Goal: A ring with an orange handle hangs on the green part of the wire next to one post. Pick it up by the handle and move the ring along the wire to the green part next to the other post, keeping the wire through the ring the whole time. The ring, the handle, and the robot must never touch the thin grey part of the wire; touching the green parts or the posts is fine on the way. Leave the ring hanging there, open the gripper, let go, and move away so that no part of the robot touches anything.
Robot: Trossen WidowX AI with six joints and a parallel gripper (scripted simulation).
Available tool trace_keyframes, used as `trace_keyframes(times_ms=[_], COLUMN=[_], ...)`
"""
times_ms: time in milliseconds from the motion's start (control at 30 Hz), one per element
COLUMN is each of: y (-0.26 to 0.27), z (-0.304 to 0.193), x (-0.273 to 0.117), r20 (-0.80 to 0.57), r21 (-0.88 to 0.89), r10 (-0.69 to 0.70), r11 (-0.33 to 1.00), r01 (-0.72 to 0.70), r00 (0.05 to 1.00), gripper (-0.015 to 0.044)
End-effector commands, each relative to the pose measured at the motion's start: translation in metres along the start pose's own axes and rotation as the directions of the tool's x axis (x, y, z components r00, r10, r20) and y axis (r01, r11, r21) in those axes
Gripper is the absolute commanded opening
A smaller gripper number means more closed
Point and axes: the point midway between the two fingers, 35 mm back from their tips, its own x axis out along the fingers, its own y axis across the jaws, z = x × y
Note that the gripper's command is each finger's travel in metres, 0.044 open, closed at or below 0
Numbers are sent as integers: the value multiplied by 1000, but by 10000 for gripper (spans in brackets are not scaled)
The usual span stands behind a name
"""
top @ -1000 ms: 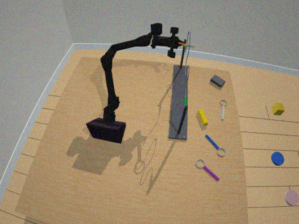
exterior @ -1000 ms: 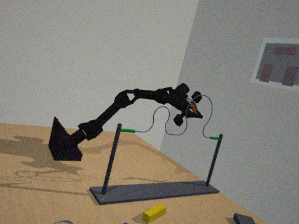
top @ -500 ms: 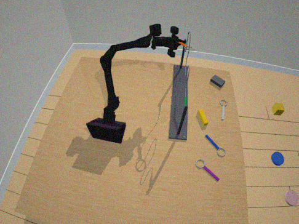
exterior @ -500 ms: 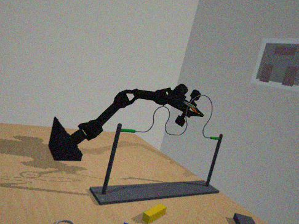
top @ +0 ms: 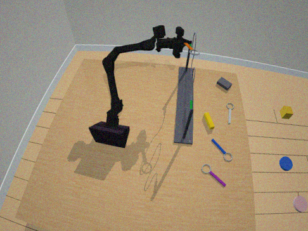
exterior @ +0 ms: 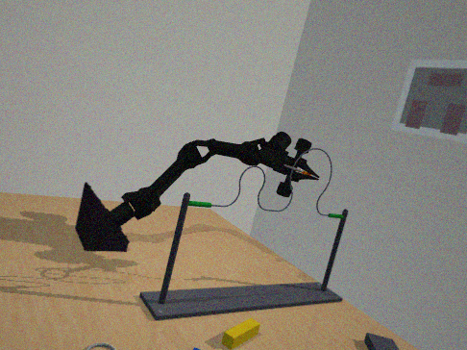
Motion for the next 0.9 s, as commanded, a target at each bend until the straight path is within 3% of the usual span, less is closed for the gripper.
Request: trace_keyframes(times_ms=[0,867], y=[0,10], z=[2,4], x=[0,-1], r20=[5,10], r21=[46,335], r10=[18,132], r11=[999,934], r01=[-18,-128], r00=[1000,991], gripper=[-150,-150])
